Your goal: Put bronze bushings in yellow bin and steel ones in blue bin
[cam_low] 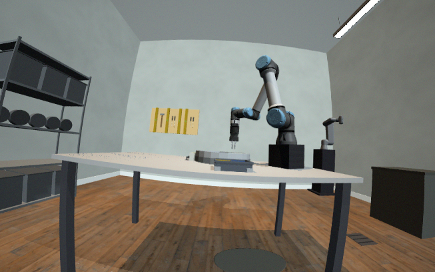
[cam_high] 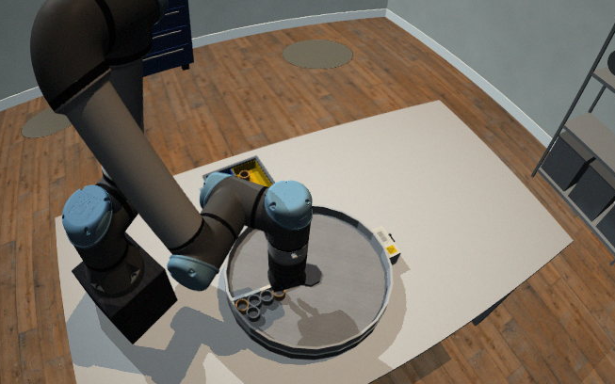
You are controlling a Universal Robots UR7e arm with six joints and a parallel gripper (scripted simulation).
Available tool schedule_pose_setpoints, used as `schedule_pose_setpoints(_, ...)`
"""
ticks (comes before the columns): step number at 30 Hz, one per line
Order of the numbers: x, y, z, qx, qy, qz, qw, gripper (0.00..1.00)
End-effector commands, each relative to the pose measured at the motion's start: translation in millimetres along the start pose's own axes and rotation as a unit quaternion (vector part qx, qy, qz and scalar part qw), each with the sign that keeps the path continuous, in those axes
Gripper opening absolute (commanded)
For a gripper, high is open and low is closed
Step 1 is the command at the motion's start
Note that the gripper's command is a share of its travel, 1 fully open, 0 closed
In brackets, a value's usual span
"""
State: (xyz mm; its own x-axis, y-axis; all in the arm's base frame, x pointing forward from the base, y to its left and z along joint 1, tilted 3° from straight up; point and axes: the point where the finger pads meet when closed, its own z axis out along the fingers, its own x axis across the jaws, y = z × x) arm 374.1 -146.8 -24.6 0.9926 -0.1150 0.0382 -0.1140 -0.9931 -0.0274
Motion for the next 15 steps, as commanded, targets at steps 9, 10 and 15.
schedule_pose_setpoints(9,1,1,23.7,-0.001,0.001,0.0,1.0,0.4)
schedule_pose_setpoints(10,1,1,23.7,-0.001,0.001,0.0,1.0,0.4)
schedule_pose_setpoints(15,1,1,23.7,-0.001,0.001,0.0,1.0,0.4)
